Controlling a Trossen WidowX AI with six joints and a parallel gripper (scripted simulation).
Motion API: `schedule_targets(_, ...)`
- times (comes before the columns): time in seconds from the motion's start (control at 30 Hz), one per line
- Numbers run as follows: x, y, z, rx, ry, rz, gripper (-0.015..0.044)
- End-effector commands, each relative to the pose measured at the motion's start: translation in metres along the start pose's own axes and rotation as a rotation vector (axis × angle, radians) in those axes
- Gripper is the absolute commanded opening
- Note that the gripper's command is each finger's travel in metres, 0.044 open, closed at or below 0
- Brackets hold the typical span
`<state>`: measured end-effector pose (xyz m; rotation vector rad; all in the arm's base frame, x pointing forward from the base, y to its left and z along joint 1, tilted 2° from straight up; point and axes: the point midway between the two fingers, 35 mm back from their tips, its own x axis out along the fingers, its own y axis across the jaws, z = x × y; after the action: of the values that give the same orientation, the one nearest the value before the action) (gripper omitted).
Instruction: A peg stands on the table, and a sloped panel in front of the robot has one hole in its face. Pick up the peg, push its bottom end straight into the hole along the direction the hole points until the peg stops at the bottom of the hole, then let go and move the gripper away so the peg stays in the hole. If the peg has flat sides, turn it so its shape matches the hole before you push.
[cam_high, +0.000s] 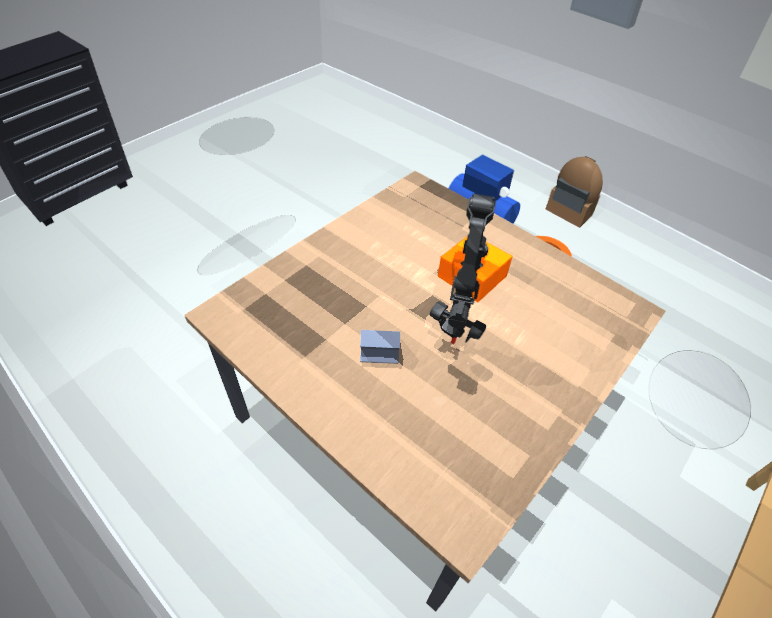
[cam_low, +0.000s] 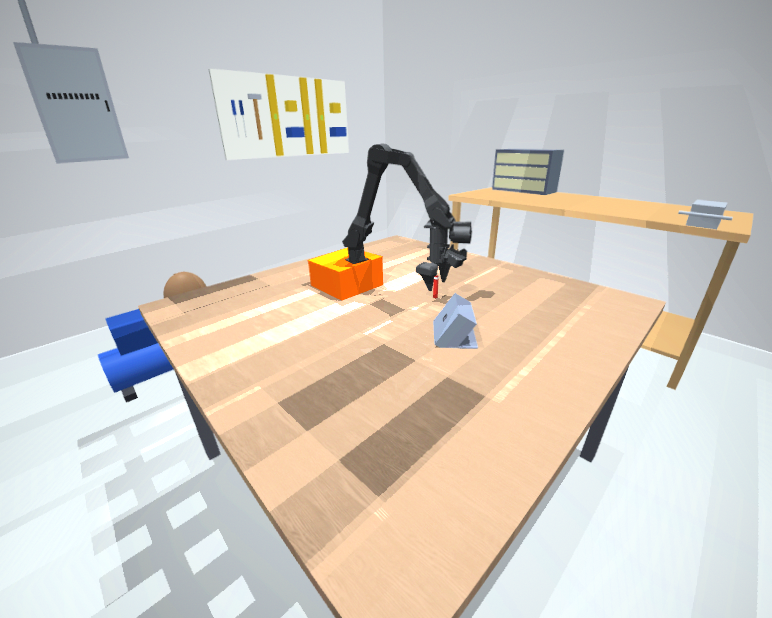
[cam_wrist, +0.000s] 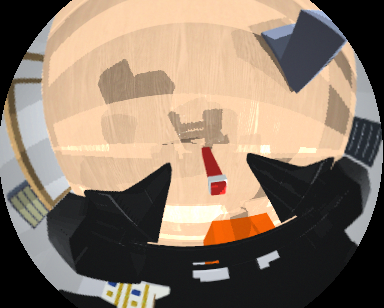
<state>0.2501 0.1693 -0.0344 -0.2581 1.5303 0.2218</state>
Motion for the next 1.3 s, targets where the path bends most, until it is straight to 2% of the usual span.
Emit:
schedule_targets(0.0,0.005,0.000,-0.004,0.000,0.017,0.001,0.0440)
schedule_targets(0.3,0.005,0.000,-0.004,0.000,0.017,0.001,0.0440)
schedule_targets(0.83,0.002,0.000,-0.002,0.000,0.006,-0.002,0.0020)
schedule_targets(0.93,0.002,0.000,-0.002,0.000,0.006,-0.002,0.0000)
schedule_targets(1.1,0.001,0.000,-0.001,0.000,0.006,-0.002,0.0000)
schedule_targets(1.27,-0.016,0.000,0.001,0.000,0.008,-0.001,0.0000)
